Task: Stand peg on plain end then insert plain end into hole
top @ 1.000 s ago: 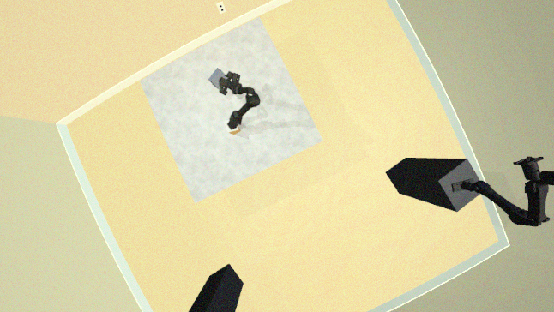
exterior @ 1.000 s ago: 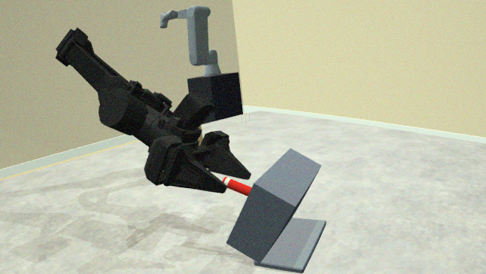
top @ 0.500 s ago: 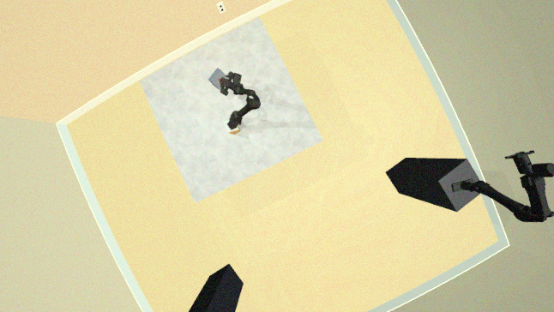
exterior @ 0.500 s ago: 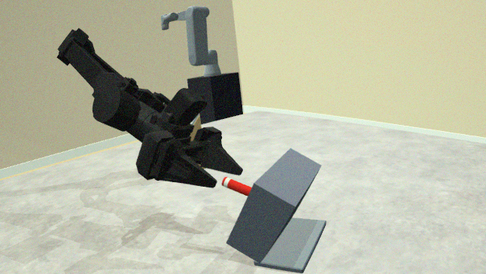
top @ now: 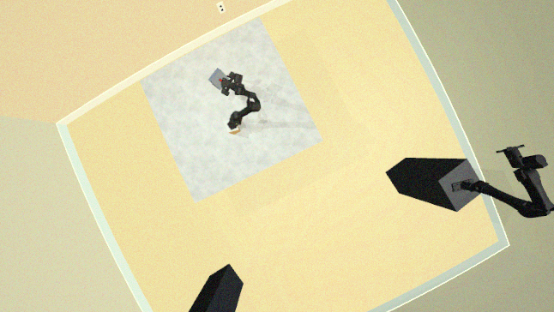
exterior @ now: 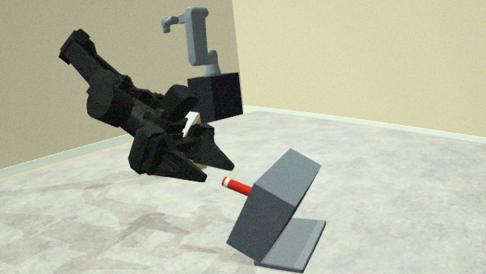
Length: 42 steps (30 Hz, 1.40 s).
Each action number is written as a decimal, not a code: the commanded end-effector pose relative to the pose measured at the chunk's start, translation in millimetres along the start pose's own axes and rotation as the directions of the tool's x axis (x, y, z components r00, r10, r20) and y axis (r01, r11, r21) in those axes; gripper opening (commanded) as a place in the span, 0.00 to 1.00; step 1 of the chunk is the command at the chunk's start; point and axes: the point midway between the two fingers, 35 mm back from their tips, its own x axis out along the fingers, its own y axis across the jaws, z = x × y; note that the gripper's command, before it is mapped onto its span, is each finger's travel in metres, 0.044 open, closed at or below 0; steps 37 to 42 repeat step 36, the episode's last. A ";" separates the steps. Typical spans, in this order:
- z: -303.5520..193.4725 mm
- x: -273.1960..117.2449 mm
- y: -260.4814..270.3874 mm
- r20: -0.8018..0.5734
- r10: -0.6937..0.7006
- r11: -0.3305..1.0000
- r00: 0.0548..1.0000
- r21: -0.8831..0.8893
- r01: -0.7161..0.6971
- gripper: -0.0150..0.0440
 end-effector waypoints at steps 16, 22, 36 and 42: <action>0.4 -18.9 -1.6 0.003 -0.001 1.000 1.000 -0.004 0.001 1.00; 0.3 -24.7 -2.0 0.002 -0.001 1.000 1.000 -0.004 0.001 1.00; -0.2 -38.4 -2.4 0.002 -0.001 1.000 1.000 -0.002 0.001 1.00; -0.2 -38.4 -2.4 0.002 -0.001 1.000 1.000 -0.002 0.001 1.00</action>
